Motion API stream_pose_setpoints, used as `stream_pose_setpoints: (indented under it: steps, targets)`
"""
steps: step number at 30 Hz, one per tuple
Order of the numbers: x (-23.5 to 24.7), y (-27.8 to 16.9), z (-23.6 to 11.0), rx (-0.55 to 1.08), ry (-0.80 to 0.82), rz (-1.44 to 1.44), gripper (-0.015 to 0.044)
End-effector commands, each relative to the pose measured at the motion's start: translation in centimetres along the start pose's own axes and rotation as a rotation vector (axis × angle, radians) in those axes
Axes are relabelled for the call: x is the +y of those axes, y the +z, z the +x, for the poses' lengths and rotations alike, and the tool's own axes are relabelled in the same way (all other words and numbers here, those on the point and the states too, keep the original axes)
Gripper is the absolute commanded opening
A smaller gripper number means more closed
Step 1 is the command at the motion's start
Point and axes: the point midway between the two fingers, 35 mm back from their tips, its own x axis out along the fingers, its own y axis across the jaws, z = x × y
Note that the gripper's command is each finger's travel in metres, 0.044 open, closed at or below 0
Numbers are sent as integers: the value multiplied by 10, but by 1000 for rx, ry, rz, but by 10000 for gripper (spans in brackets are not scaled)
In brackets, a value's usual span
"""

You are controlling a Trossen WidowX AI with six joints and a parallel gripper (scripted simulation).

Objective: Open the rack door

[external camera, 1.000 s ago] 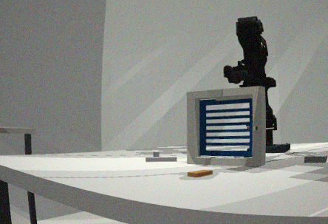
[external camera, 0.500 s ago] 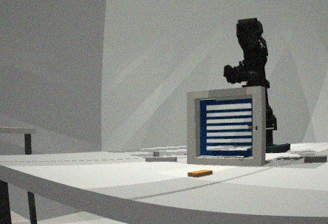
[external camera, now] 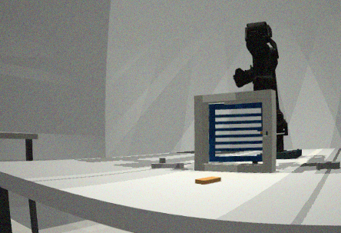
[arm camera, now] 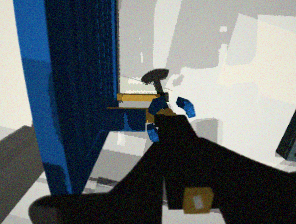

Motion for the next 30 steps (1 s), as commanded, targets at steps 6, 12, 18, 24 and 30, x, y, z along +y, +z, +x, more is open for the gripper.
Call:
stream_pose_setpoints:
  steps: [6, 12, 18, 24, 30]
  targets:
    - [-20, 7, 1, -6, 4, -176, 10]
    - [-34, 12, 1, -7, 2, -269, 10]
    - [-46, 19, 1, -7, 1, -360, 10]
    - [-58, 26, 1, -8, -1, -449, 10]
    - [-68, 34, 1, -9, -3, -531, 10]
